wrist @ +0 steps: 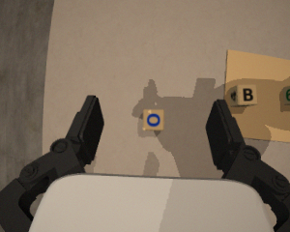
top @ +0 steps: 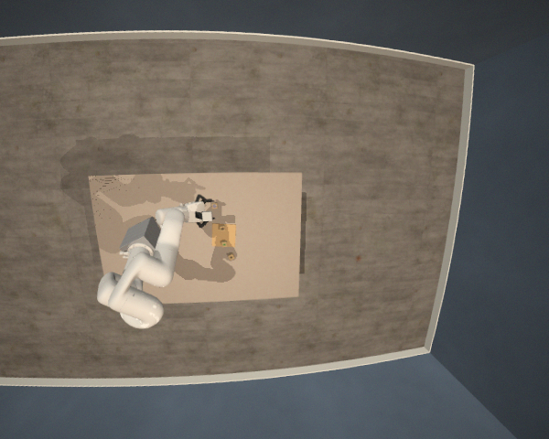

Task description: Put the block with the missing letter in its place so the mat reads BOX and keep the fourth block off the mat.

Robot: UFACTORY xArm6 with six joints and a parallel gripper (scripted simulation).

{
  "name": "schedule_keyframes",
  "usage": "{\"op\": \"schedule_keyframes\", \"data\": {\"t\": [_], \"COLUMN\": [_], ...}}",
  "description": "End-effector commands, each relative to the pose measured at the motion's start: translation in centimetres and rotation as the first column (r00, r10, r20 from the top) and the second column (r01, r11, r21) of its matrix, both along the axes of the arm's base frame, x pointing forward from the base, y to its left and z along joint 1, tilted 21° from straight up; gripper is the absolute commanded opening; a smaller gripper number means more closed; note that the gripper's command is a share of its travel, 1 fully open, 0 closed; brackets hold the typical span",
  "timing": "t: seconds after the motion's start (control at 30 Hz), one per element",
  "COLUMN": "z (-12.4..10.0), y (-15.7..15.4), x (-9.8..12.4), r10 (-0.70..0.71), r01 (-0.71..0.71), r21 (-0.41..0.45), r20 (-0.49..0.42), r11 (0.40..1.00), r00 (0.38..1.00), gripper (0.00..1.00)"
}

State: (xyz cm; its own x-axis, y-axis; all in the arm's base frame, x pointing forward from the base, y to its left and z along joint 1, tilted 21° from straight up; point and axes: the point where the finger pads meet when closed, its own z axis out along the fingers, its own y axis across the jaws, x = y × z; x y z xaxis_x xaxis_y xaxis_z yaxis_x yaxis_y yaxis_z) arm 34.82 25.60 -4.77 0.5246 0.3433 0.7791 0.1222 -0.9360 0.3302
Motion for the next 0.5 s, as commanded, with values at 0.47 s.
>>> {"op": "schedule_keyframes", "data": {"t": [0.47], "z": [3.9], "y": [-7.7], "x": [4.6], "r10": [0.001], "r01": [-0.001], "r21": [0.008], "r20": [0.004], "r11": [1.000], "r00": [1.000], "gripper": [1.00]}}
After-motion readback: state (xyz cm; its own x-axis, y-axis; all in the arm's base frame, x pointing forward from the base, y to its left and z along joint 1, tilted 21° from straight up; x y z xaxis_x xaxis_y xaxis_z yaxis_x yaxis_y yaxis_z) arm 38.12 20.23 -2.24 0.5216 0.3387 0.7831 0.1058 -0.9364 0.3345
